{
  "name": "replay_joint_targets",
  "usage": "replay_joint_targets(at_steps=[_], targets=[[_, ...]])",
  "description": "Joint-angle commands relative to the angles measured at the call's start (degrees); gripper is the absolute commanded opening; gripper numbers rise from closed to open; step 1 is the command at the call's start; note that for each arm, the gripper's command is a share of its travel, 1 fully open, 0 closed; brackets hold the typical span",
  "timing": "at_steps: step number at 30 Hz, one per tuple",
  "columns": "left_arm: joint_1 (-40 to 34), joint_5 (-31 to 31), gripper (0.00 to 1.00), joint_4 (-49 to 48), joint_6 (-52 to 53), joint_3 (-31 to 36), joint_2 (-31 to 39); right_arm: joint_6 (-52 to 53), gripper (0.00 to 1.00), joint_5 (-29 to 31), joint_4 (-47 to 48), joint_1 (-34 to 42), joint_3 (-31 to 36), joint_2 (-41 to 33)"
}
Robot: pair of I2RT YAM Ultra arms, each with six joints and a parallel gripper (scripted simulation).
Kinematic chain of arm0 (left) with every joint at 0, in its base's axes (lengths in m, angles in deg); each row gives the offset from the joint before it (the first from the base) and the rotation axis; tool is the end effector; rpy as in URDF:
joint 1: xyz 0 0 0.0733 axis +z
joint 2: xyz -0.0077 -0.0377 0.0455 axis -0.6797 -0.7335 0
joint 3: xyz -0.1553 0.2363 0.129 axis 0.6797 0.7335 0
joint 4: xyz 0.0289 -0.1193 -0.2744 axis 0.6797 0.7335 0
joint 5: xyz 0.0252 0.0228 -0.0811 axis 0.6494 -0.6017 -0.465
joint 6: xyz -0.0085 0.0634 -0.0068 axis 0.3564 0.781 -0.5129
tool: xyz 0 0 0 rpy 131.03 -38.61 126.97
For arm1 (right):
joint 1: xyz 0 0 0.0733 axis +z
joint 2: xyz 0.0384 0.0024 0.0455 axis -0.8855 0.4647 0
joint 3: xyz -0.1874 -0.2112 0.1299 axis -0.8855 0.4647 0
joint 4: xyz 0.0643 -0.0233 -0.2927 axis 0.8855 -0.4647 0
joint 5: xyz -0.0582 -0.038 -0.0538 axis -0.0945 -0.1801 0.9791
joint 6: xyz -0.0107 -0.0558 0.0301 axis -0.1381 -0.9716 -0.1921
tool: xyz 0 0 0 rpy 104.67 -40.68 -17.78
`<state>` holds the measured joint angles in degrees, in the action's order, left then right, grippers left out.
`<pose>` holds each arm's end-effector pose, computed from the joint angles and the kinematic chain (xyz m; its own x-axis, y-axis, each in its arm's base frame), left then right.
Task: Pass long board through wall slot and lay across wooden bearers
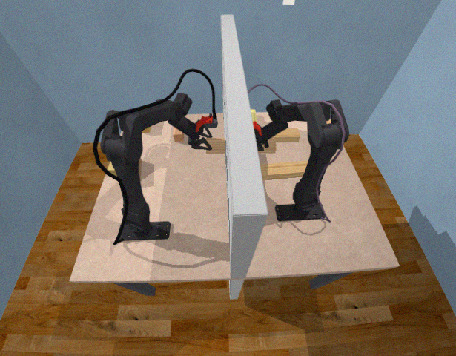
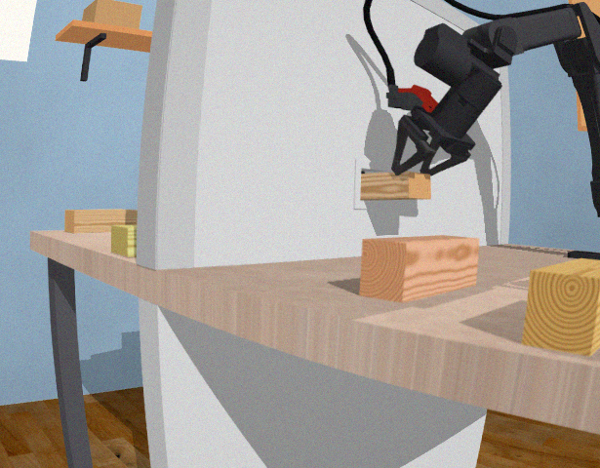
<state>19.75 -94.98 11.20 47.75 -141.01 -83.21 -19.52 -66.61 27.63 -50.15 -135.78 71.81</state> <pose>0.3900 -0.2003 0.2443 0.0180 0.7205 -0.6933 0.9995 -0.0317 -0.0070 0.3329 0.1103 0.1982 -0.0038 -0.6587 -0.7524 -1.0000 0.0007 0.0045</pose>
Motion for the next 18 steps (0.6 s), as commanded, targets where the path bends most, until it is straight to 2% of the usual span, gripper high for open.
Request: replay_joint_targets(at_steps=[1,4,7,18], targets=[[1.1,-2.0,0.75,2.4,1.0,-2.4,2.3,0.7,0.0,-0.9,0.6,-0.1,-0.6,-1.7],[1.3,-2.0,0.75,2.7,1.2,-2.7,0.0,0.7,0.0,-0.9,0.6,-0.1,-0.6,-1.7],[1.6,-2.2,0.75,3.6,1.7,-3.0,2.9,0.7,0.0,-0.9,0.6,-0.1,-0.6,-1.7],[3.1,-2.6,0.75,6.6,3.3,-4.4,3.3,0.7,0.0,-0.9,0.6,-0.1,-0.6,-1.7]])
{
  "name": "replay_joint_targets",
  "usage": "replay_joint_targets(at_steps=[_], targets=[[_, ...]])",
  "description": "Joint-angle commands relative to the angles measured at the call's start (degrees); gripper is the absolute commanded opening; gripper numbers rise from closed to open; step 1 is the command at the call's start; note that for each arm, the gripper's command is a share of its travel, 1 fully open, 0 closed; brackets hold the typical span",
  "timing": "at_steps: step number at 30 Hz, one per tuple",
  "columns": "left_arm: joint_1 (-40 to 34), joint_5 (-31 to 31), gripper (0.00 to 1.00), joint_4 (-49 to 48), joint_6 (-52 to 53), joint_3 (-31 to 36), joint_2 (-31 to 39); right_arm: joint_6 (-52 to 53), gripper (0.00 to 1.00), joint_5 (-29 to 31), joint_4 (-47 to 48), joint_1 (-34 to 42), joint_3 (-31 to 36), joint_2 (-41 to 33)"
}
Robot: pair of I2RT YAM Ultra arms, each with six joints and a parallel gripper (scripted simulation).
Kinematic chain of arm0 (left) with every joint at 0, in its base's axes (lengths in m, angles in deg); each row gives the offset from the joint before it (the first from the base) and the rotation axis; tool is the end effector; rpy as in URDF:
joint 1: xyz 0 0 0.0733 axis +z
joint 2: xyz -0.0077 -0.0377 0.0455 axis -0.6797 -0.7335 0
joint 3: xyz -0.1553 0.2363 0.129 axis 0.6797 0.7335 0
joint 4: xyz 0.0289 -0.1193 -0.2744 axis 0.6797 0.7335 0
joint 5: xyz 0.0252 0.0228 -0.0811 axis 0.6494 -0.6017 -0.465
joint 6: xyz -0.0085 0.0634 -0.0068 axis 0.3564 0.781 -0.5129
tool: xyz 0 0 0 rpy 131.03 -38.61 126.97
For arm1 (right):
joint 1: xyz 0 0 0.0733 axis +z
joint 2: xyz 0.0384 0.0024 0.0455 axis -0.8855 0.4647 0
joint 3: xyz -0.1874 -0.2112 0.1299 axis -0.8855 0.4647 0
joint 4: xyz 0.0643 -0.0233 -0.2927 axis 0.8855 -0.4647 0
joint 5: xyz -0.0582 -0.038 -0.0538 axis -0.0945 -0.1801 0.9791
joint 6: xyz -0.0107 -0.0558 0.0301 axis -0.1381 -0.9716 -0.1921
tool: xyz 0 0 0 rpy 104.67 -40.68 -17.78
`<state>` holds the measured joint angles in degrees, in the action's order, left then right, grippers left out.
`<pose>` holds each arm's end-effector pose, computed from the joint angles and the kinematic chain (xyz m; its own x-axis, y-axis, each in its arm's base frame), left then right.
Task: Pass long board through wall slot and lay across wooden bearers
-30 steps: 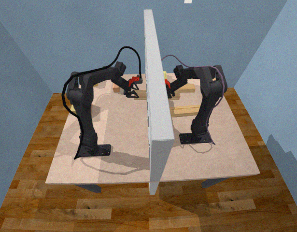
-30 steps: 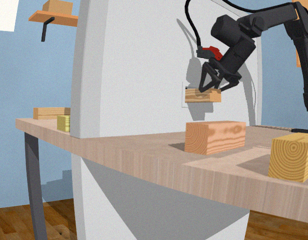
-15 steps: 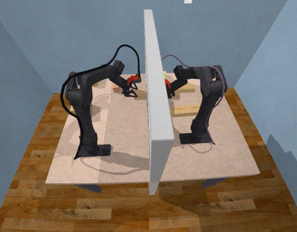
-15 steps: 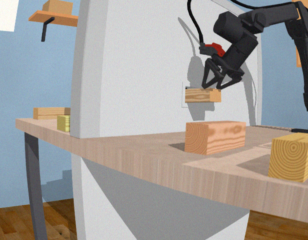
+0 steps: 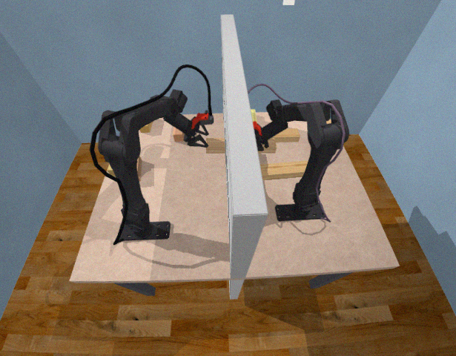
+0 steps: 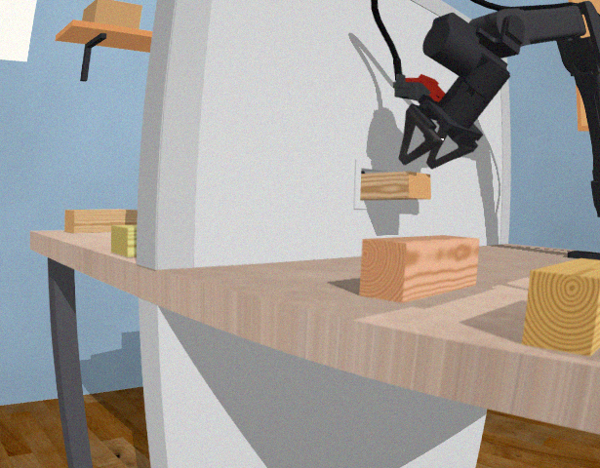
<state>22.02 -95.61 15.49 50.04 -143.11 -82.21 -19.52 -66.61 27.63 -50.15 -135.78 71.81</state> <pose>0.3933 -0.1835 0.2612 0.0158 0.7186 -0.6952 0.9997 -0.0243 -0.0024 0.3329 0.1103 0.1982 -0.0038 -0.6587 -0.7524 -1.0000 0.0007 0.0045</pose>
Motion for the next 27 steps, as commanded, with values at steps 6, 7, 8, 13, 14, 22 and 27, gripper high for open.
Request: replay_joint_targets(at_steps=[6,7,8,13,14,22,27], targets=[[2.1,-2.5,0.75,5.9,2.9,-3.5,2.9,0.7,0.0,-0.9,0.6,-0.1,-0.6,-1.7],[2.5,-2.7,0.75,6.9,3.4,-3.8,3.2,0.7,0.0,-0.9,0.6,-0.1,-0.6,-1.7],[3.0,-2.9,0.75,8.2,4.1,-4.3,3.6,0.7,0.0,-0.9,0.6,-0.1,-0.6,-1.7],[6.6,4.3,0.75,-0.2,-5.8,-1.6,8.2,0.7,0.0,-0.9,0.6,-0.1,-0.6,-1.7],[7.7,6.0,0.75,-2.6,-9.1,-1.1,9.8,0.7,0.0,-0.9,0.6,-0.1,-0.6,-1.7],[8.9,13.5,0.75,-13.2,-20.8,5.4,16.7,0.7,0.0,-0.9,0.6,-0.1,-0.6,-1.7],[13.8,18.8,0.75,-22.1,-32.2,9.2,25.3,0.7,0.0,-0.9,0.6,-0.1,-0.6,-1.7]])
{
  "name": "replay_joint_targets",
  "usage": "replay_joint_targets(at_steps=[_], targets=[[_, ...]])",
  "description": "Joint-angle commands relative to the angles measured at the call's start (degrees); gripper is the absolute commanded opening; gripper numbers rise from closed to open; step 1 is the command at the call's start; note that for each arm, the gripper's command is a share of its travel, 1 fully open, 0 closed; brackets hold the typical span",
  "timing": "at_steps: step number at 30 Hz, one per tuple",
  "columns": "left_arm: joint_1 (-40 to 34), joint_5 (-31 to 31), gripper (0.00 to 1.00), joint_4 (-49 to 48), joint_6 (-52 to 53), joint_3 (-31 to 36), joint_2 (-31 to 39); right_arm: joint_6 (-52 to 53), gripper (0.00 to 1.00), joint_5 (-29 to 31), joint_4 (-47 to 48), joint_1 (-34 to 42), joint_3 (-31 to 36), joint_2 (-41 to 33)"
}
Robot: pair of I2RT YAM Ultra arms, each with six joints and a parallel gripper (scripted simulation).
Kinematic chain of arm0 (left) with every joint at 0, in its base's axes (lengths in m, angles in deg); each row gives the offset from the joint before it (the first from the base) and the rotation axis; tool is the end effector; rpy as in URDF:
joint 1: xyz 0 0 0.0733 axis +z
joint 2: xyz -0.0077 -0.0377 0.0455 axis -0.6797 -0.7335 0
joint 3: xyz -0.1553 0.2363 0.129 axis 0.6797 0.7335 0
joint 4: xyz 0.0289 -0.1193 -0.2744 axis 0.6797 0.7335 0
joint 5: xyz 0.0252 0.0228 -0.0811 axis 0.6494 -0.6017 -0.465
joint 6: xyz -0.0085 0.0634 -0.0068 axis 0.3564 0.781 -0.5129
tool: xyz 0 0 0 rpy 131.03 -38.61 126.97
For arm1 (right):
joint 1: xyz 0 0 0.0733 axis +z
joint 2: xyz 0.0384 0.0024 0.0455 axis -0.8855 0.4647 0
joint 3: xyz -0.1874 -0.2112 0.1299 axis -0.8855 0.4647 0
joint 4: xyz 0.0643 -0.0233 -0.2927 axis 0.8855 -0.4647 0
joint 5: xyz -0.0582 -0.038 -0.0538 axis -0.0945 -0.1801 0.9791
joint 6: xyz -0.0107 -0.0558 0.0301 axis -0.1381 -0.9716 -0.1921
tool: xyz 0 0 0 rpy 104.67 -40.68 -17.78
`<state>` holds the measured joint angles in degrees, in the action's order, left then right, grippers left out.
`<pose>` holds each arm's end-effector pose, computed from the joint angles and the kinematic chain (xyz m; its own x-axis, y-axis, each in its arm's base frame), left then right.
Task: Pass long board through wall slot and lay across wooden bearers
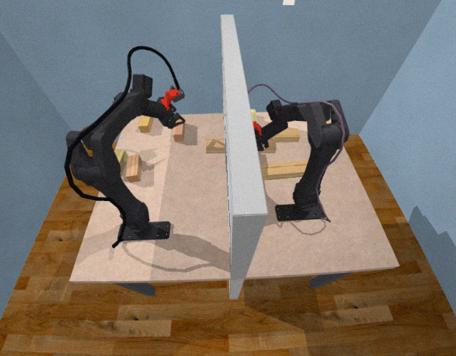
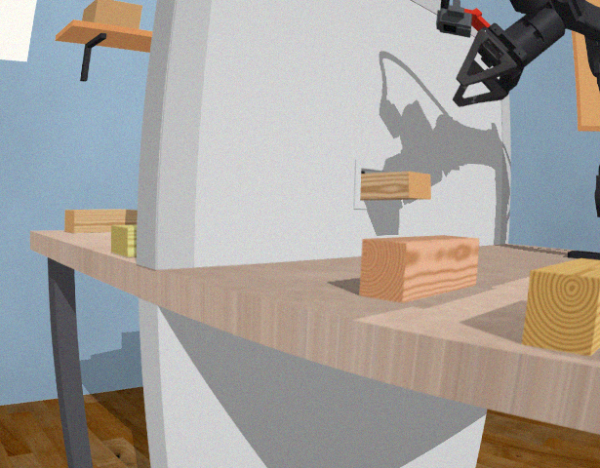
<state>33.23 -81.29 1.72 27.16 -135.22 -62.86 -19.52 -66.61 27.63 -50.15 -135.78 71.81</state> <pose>0.3714 -0.0846 0.3519 -0.2494 0.6364 -0.7299 0.8137 0.5464 0.1984 0.3329 0.1103 0.1982 -0.0038 -0.6587 -0.7524 -1.0000 0.0007 0.0045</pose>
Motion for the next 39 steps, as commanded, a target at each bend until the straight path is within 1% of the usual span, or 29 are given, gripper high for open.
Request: replay_joint_targets(at_steps=[1,3,4,6,8,10,15,18,20,22,23,25,27,30,32,35,36,38,39], targets=[[4.1,4.8,0.75,-9.0,-11.2,0.8,7.3,0.7,0.0,-0.9,0.6,-0.1,-0.6,-1.7],[5.6,6.6,0.75,-12.1,-16.0,2.3,10.0,0.7,0.0,-0.9,0.6,-0.1,-0.6,-1.7],[3.9,8.9,0.75,-14.6,-17.8,5.5,10.1,0.7,0.0,-0.9,0.6,-0.1,-0.6,-1.7],[4.6,11.2,0.75,-18.3,-20.6,7.0,13.6,0.7,0.0,-0.9,0.6,-0.1,-0.6,-1.7],[4.6,11.2,0.75,-18.3,-20.6,7.0,13.6,0.7,0.0,-0.9,0.6,-0.1,-0.6,-1.7],[7.3,15.3,0.75,-24.4,-27.4,9.5,18.5,0.7,0.0,-0.9,0.6,-0.1,-0.6,-1.7],[11.0,19.4,0.75,-31.8,-38.6,13.7,25.8,0.7,0.0,-0.9,0.6,-0.1,-0.6,-1.7],[10.9,24.1,0.75,-37.5,-44.7,18.0,29.0,0.7,0.0,-0.9,0.6,-0.1,-0.6,-1.7],[10.1,26.1,0.75,-39.0,-44.5,19.4,28.9,0.7,0.0,-0.9,0.6,-0.1,-0.6,-1.7],[9.3,26.3,0.75,-37.5,-41.6,19.9,26.9,0.7,0.0,-0.9,0.6,-0.1,-0.6,-1.7],[9.4,26.0,0.75,-37.8,-40.9,19.2,28.7,0.7,0.0,-0.9,0.6,-0.1,-0.6,-1.7],[9.4,26.0,0.75,-37.8,-40.9,19.2,28.7,0.7,0.0,-0.9,0.6,-0.1,-0.6,-1.7],[9.3,26.8,0.75,-39.2,-41.3,16.6,31.1,0.7,0.0,-0.9,0.6,-0.1,-0.6,-1.7],[9.4,27.5,0.75,-39.7,-41.4,16.3,28.5,0.7,0.0,-0.9,0.6,-0.1,-0.6,-1.7],[9.3,27.8,0.75,-39.6,-41.3,19.8,27.0,0.7,0.0,-0.9,0.6,-0.1,-0.6,-1.7],[9.3,27.9,0.75,-39.4,-41.3,20.5,27.8,0.7,0.0,-0.9,0.6,-0.1,-0.6,-1.7],[9.3,27.9,0.75,-39.1,-41.4,18.3,27.7,0.7,0.0,-0.9,0.6,-0.1,-0.6,-1.7],[9.3,27.8,0.75,-39.2,-41.4,17.2,29.0,0.7,0.0,-0.9,0.6,-0.1,-0.6,-1.7],[9.3,27.8,0.75,-39.3,-41.3,17.2,29.7,-1.6,0.0,-1.0,-2.1,-1.2,-1.6,-2.6]])
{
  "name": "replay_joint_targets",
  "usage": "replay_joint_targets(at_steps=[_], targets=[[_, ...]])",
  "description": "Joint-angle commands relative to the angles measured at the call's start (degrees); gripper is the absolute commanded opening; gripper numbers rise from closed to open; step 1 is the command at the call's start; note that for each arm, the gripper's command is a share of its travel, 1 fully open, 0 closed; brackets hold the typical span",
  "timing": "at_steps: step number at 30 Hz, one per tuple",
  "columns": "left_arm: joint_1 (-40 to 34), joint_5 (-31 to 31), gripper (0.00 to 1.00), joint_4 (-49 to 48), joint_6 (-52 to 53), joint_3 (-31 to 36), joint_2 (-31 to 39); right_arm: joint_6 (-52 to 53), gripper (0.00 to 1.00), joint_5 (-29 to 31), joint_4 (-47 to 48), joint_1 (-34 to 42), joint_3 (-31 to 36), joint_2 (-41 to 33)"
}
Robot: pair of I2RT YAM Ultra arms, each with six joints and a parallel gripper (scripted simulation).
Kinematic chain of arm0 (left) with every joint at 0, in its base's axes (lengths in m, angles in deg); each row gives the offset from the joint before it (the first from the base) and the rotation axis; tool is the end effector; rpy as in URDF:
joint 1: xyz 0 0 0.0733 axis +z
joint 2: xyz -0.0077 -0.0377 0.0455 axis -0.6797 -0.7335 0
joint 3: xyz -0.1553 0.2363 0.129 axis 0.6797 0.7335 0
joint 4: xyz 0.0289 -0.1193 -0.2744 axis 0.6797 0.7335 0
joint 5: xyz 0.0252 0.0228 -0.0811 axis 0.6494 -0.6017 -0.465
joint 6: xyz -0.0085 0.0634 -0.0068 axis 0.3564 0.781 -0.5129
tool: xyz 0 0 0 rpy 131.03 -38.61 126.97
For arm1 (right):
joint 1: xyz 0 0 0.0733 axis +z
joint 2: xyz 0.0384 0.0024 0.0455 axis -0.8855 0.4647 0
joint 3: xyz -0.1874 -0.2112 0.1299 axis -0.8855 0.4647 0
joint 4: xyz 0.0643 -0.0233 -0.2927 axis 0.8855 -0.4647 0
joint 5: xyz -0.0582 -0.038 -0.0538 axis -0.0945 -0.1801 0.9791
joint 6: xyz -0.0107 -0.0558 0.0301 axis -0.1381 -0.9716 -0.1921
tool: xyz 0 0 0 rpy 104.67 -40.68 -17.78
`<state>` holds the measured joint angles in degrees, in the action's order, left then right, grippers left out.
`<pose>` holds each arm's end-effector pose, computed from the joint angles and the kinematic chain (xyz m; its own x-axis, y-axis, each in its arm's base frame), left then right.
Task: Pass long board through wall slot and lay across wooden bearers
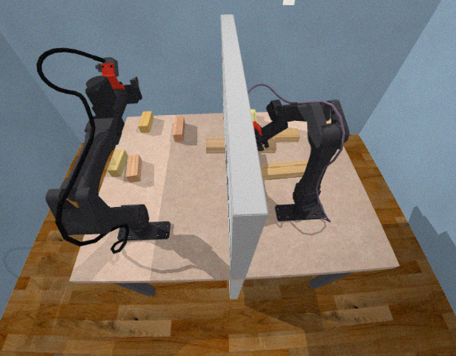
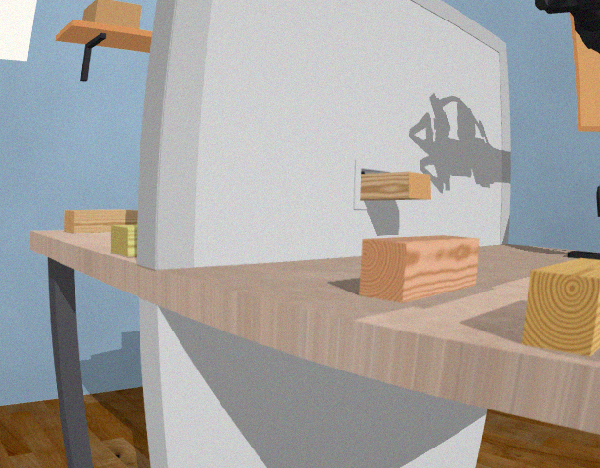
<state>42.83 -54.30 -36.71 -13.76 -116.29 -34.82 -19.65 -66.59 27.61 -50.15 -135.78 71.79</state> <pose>0.2752 0.0012 0.4427 0.0082 0.0012 -1.0000 -0.0053 1.0000 0.0012 0.3329 0.1103 0.1983 -0.0015 -0.6590 -0.7522 -1.0000 -0.0007 0.0027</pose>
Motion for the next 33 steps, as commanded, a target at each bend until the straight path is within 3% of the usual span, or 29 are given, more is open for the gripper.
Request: replay_joint_targets(at_steps=[1,33], targets=[[-0.3,0.8,0.75,-0.8,-0.4,-1.7,1.8,-0.6,0.0,-1.0,-1.5,-1.1,-1.8,-1.6],[-0.3,0.8,0.75,-0.7,-0.4,-1.7,1.8,-14.8,0.0,-2.4,-14.3,-10.3,-4.2,0.6]])
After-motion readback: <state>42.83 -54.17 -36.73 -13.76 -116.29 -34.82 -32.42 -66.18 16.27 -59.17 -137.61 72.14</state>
